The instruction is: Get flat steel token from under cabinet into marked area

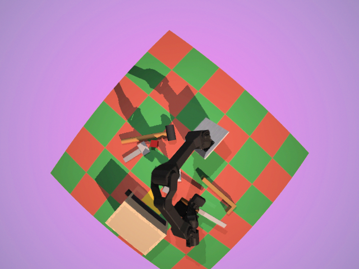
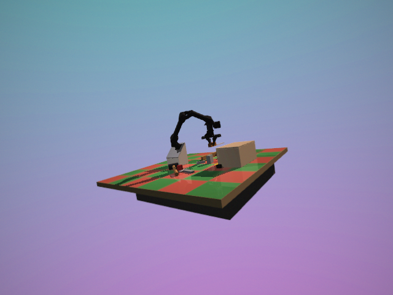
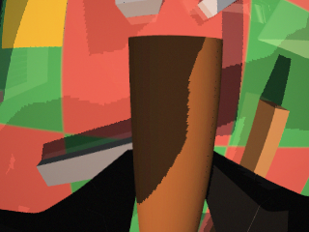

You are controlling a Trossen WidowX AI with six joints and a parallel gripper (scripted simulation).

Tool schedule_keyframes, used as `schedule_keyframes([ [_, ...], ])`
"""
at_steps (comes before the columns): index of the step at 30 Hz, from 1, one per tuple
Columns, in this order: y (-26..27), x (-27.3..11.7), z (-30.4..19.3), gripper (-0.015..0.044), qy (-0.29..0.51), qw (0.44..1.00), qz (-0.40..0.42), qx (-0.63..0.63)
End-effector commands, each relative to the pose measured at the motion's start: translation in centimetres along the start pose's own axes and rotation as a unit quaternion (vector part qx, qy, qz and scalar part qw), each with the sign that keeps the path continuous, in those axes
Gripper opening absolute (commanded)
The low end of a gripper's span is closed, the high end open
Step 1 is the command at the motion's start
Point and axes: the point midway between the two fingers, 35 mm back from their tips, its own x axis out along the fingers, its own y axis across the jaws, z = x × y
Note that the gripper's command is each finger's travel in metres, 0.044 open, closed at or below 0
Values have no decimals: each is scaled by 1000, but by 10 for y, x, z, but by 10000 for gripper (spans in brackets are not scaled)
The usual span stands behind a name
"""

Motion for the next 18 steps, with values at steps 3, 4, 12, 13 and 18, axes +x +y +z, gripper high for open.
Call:
schedule_keyframes([
  [3, 0, -3, 0, 0, 3, 1000, 2, 28],
  [4, 0, -3, 0, 0, 3, 999, 2, 32],
  [12, 0, -3, 0, 0, 4, 998, 2, 63],
  [13, 0, -3, 0, 0, 4, 998, 2, 67],
  [18, 0, -3, 0, 0, 4, 996, 2, 87],
])
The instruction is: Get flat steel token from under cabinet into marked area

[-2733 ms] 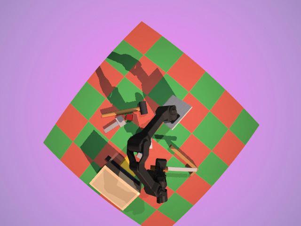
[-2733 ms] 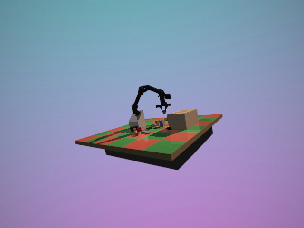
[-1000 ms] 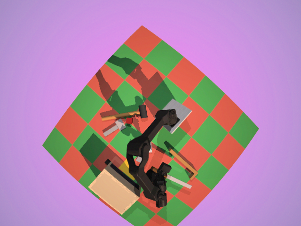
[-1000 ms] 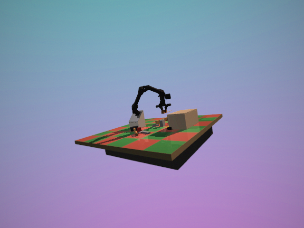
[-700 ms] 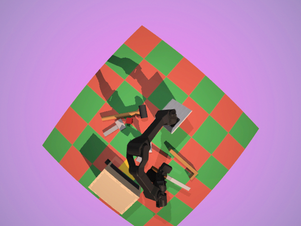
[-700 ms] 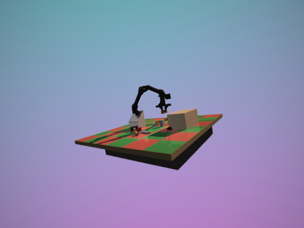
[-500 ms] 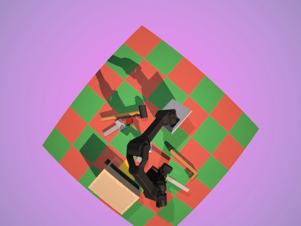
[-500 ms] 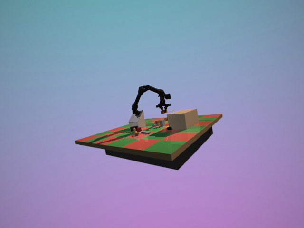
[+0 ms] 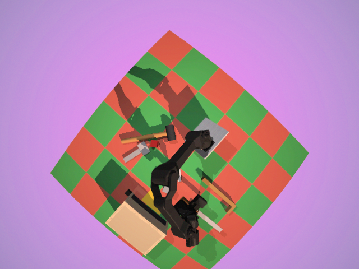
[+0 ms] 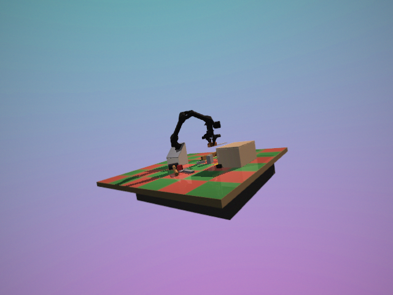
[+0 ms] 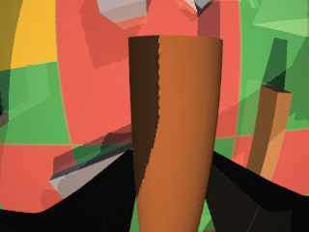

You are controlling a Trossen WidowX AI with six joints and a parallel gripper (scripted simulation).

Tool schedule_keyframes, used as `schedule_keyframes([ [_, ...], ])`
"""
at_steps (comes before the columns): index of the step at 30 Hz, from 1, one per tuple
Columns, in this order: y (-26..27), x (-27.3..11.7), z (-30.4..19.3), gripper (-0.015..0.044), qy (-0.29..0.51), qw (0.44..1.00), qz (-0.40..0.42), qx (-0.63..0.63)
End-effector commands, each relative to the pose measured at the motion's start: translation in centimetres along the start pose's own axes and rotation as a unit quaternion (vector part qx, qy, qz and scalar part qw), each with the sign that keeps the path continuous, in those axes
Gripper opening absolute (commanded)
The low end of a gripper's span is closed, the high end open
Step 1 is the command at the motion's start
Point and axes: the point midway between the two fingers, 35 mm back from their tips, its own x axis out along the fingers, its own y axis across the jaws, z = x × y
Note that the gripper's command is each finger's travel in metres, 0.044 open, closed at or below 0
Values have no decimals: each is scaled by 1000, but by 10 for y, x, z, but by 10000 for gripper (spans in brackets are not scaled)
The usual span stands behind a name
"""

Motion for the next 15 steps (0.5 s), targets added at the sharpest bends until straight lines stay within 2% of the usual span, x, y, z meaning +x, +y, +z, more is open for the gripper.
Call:
schedule_keyframes([
  [1, 0, -3, -1, 0, 4, 1000, 2, 20],
  [15, 0, -3, 0, 0, 4, 997, 2, 76],
])
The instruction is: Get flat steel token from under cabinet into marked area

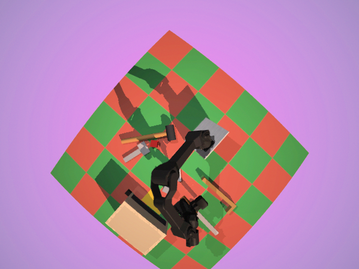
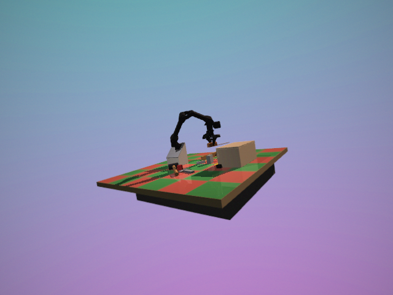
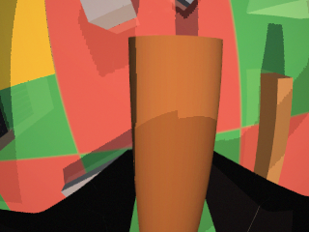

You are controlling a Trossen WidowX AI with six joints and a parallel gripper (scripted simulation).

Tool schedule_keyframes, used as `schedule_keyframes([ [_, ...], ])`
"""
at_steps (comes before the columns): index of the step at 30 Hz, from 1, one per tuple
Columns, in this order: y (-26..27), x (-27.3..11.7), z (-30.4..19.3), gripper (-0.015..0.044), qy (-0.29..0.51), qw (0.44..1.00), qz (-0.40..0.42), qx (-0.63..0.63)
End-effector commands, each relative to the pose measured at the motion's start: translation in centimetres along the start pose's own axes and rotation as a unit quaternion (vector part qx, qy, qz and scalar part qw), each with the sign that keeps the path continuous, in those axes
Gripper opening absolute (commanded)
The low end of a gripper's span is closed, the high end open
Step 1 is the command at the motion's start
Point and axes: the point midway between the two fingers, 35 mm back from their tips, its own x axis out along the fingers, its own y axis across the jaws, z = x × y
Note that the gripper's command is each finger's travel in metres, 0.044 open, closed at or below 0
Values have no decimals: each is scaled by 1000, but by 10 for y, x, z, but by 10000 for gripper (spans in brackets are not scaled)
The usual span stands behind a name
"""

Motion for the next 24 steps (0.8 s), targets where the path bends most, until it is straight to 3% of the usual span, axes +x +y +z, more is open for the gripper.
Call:
schedule_keyframes([
  [1, 0, -3, -1, 0, 4, 1000, 2, 20],
  [24, -2, -3, 20, 0, 4, 999, 1, 43],
])
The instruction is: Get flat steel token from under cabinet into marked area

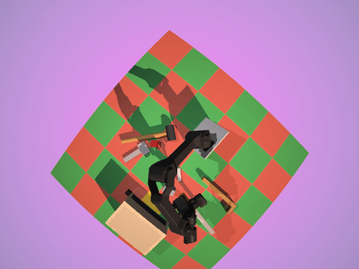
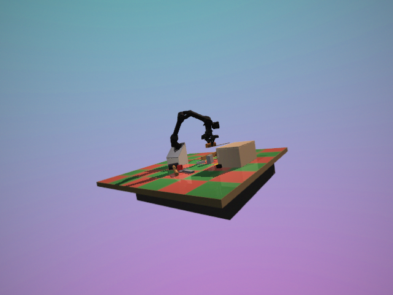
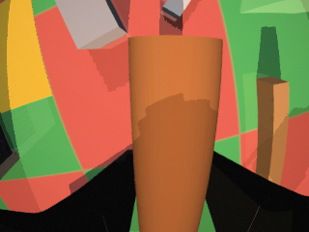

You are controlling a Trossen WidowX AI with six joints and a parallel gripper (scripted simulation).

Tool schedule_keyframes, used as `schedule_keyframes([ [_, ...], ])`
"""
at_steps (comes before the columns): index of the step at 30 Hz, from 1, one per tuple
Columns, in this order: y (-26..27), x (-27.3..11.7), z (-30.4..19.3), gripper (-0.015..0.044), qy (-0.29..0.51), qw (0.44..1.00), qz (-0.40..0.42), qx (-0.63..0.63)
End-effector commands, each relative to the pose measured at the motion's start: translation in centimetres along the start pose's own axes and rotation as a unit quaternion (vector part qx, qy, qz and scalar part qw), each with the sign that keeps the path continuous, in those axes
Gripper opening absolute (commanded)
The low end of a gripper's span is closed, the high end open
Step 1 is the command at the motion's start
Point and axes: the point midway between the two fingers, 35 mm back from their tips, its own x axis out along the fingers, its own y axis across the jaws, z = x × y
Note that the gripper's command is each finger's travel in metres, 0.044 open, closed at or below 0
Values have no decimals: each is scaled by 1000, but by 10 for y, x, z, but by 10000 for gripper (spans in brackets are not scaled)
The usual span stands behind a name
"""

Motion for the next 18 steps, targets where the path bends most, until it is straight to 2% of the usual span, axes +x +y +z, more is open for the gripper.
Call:
schedule_keyframes([
  [1, 2, -5, 5, 0, 6, 1000, 6, 7],
  [18, 1, -4, 27, 0, 6, 1000, 6, 10],
])
